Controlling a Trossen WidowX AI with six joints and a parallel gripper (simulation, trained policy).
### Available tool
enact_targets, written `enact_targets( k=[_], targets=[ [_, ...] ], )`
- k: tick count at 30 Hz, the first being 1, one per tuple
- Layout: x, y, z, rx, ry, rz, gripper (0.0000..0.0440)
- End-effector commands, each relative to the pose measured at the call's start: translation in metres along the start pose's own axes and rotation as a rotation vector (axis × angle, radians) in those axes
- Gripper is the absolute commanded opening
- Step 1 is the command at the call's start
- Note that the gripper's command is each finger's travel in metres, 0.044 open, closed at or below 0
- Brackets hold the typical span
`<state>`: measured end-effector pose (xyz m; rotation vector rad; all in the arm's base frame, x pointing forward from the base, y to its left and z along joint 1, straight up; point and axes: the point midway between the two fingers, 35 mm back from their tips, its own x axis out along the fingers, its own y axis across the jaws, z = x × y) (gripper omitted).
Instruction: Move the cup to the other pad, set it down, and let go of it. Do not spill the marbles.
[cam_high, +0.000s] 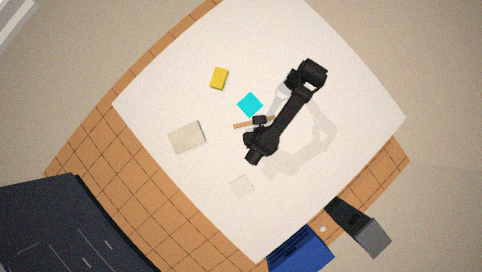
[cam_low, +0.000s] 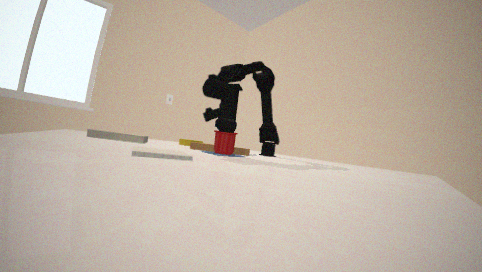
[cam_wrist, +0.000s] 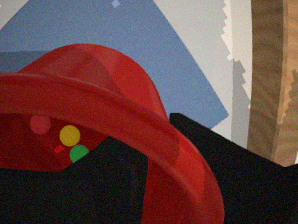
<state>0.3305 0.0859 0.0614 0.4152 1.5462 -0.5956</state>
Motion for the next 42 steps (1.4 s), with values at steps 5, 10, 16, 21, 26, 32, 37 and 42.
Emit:
enact_targets(
  k=[5, 10, 16, 21, 26, 32, 37, 42],
  targets=[
    [-0.002, -0.007, 0.001, -0.011, -0.015, -0.011, 0.002],
    [-0.01, -0.009, 0.002, 0.0, -0.022, -0.002, 0.0019],
    [-0.025, -0.017, 0.003, 0.031, -0.026, 0.011, 0.0013],
    [-0.043, -0.026, 0.005, 0.073, -0.031, 0.033, 0.001],
    [-0.058, -0.036, 0.01, 0.117, -0.039, 0.056, 0.0006],
    [-0.067, -0.047, 0.019, 0.167, -0.054, 0.08, 0.0],
    [-0.071, -0.058, 0.028, 0.205, -0.068, 0.098, 0.0],
    [-0.073, -0.069, 0.035, 0.241, -0.081, 0.113, 0.0]
  ],
)
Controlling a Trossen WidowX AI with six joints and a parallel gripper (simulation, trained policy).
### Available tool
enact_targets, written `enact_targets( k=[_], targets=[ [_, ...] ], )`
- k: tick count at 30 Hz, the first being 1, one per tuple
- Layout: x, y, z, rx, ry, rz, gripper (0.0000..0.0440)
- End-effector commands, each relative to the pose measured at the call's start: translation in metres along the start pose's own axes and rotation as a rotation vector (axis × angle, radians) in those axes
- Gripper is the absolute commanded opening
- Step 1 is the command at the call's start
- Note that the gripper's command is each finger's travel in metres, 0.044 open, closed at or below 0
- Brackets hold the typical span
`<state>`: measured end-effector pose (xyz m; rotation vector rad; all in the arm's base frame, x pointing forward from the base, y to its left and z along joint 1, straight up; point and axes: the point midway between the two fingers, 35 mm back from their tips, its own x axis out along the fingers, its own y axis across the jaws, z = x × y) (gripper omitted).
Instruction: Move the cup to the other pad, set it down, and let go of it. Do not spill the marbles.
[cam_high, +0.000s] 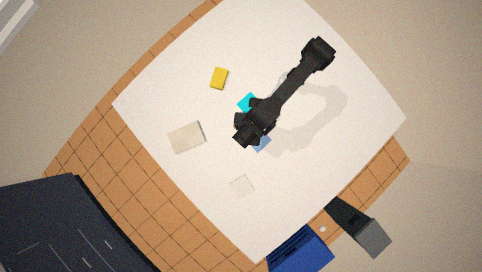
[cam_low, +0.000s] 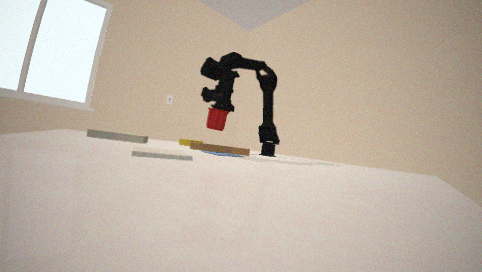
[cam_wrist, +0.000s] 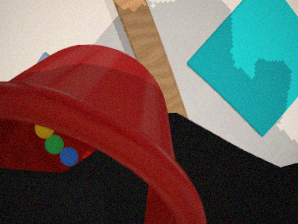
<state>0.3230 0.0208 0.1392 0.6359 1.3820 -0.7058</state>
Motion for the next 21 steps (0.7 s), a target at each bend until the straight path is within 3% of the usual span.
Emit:
enact_targets(
  k=[1, 21],
  targets=[
    [-0.003, -0.005, 0.005, 0.017, -0.008, 0.016, 0.0],
    [0.009, -0.048, 0.031, 0.133, -0.047, 0.045, 0.0]
  ],
)
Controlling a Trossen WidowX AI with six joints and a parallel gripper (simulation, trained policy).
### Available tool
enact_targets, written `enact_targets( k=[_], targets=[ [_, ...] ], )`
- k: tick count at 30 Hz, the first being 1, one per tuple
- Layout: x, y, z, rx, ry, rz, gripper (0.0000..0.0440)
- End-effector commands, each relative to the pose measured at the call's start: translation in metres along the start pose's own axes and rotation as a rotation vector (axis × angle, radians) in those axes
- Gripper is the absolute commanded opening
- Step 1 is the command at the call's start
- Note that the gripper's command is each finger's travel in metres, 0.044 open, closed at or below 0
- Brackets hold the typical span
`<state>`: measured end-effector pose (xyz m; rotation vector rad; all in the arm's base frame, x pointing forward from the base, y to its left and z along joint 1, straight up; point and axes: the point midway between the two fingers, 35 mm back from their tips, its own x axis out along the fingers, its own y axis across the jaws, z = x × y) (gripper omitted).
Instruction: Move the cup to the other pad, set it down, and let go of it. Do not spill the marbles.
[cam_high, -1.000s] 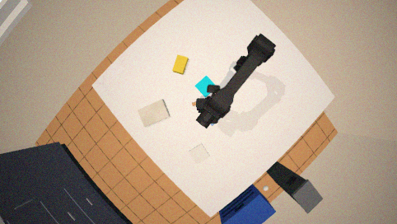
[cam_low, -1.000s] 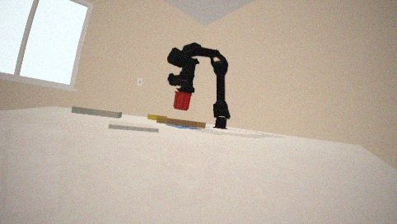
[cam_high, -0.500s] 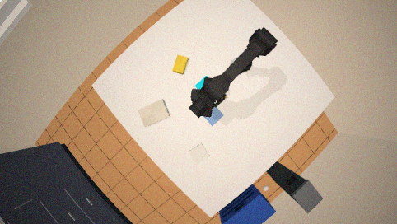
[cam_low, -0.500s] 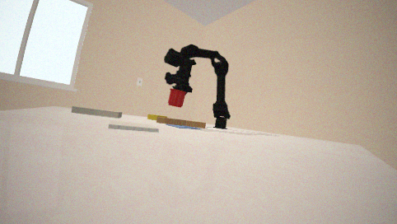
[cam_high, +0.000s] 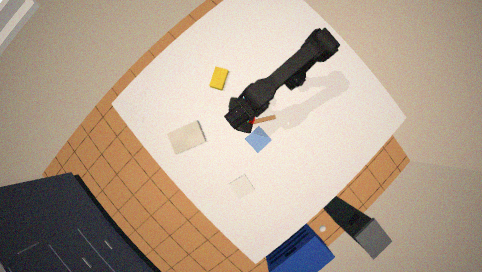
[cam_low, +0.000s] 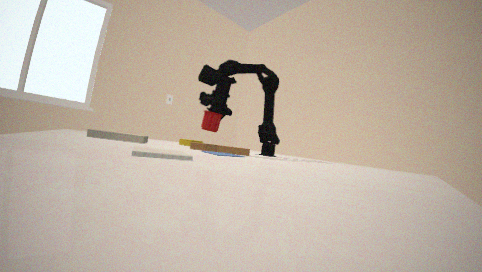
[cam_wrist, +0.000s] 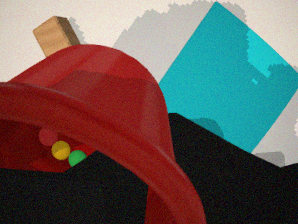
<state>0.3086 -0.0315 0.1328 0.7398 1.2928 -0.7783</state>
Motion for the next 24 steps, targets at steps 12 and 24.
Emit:
enact_targets(
  k=[12, 24],
  targets=[
    [0.015, -0.028, 0.008, 0.06, -0.019, 0.011, 0.0],
    [0.039, -0.051, 0.0, 0.095, -0.02, 0.003, 0.0]
  ],
)
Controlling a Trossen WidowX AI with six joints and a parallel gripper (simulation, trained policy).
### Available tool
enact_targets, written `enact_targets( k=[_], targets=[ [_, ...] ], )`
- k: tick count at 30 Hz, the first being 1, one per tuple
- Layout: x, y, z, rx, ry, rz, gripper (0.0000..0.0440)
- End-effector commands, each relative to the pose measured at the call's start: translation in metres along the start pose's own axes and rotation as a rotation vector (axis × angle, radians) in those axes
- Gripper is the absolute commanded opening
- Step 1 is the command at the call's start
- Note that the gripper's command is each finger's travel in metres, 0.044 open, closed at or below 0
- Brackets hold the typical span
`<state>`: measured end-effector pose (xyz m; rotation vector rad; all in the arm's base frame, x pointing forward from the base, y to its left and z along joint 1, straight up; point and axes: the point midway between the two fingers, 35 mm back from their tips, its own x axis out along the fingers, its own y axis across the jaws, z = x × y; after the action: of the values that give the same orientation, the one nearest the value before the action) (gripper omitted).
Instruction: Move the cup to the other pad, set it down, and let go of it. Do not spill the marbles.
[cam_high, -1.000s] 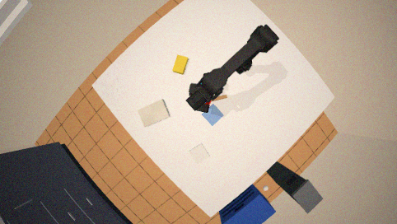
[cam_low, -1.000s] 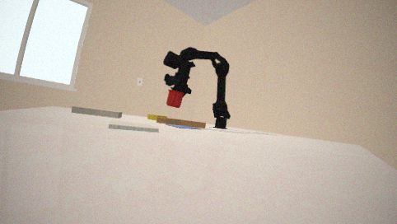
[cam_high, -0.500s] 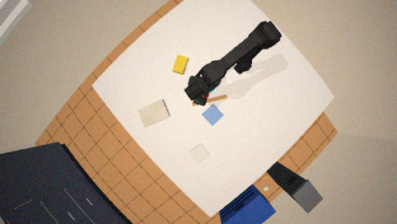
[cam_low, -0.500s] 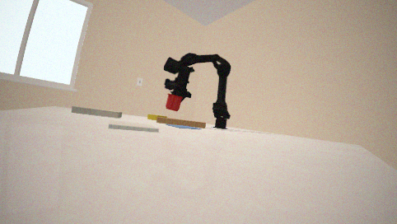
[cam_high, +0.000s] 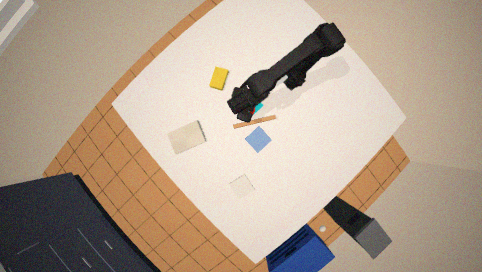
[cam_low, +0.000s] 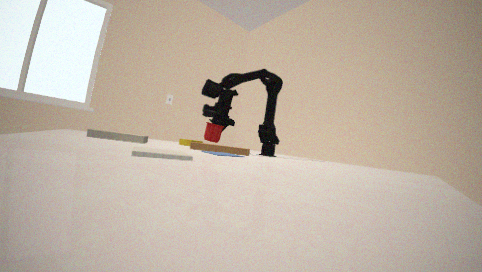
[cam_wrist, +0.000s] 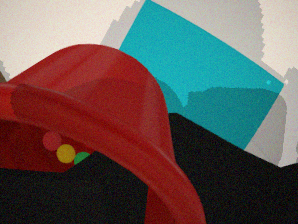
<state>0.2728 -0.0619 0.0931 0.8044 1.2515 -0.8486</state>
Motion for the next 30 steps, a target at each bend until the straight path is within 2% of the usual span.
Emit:
enact_targets(
  k=[1, 11, 16, 19, 20, 30],
  targets=[
    [0.003, -0.005, -0.002, 0.006, -0.004, 0.004, 0.0],
    [0.022, -0.027, -0.012, 0.03, -0.002, -0.023, 0.0008],
    [0.026, -0.03, -0.01, 0.048, -0.019, -0.005, 0.0057],
    [0.023, -0.029, -0.005, 0.061, -0.04, 0.029, 0.0131],
    [0.021, -0.028, -0.004, 0.065, -0.045, 0.04, 0.0143],
    [0.01, -0.031, -0.004, 0.067, -0.076, 0.113, 0.0164]
  ],
)
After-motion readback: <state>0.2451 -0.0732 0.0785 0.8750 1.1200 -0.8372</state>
